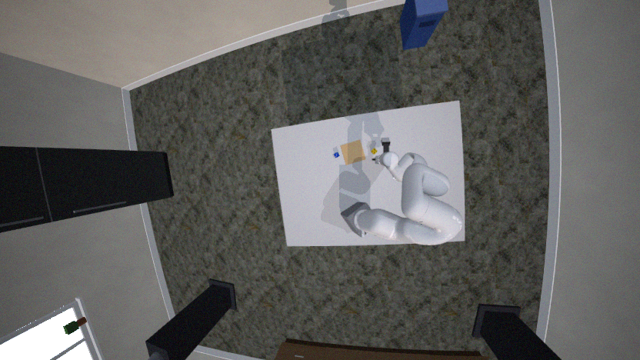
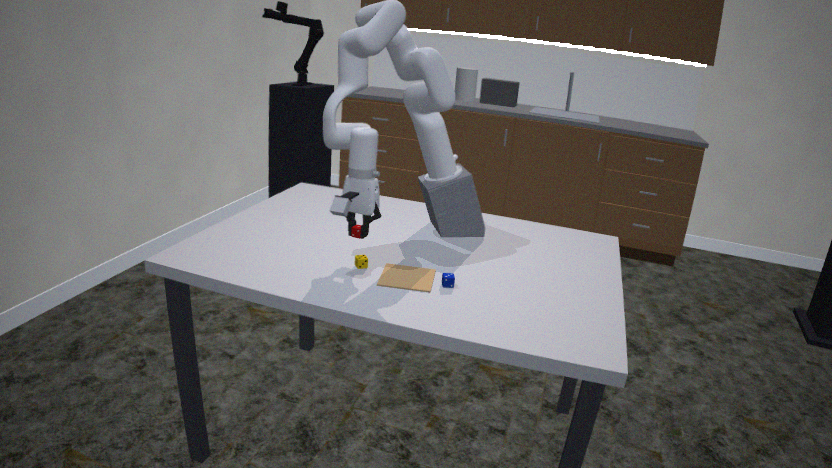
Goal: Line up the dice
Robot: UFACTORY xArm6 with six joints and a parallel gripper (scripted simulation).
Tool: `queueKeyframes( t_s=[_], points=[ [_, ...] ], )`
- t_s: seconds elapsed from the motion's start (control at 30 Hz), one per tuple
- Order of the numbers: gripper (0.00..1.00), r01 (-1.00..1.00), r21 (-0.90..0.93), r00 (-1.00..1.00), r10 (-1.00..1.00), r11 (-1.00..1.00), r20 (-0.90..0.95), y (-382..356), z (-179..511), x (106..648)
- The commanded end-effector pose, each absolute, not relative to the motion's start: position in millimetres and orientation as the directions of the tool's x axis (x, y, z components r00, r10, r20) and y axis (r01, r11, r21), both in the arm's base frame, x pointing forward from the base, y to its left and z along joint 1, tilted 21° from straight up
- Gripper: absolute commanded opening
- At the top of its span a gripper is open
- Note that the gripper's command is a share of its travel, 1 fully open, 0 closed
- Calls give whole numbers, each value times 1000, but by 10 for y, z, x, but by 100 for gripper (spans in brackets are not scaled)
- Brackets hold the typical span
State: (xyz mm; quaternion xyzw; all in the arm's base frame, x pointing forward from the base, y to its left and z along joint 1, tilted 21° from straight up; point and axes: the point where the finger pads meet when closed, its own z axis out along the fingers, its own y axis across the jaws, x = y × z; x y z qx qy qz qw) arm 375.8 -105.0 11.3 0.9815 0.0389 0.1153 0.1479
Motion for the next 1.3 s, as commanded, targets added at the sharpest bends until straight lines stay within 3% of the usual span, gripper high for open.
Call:
queueKeyframes(
  t_s=[0.0,0.73,1.03,1.27],
  points=[
    [27,46,293,975,107,-955,195,-988,347,3710],
    [27,61,292,975,120,-955,189,-780,413,3719],
    [27,156,306,965,211,-939,156,379,103,3739],
    [27,182,317,959,240,-931,152,715,12,3675]
  ],
)
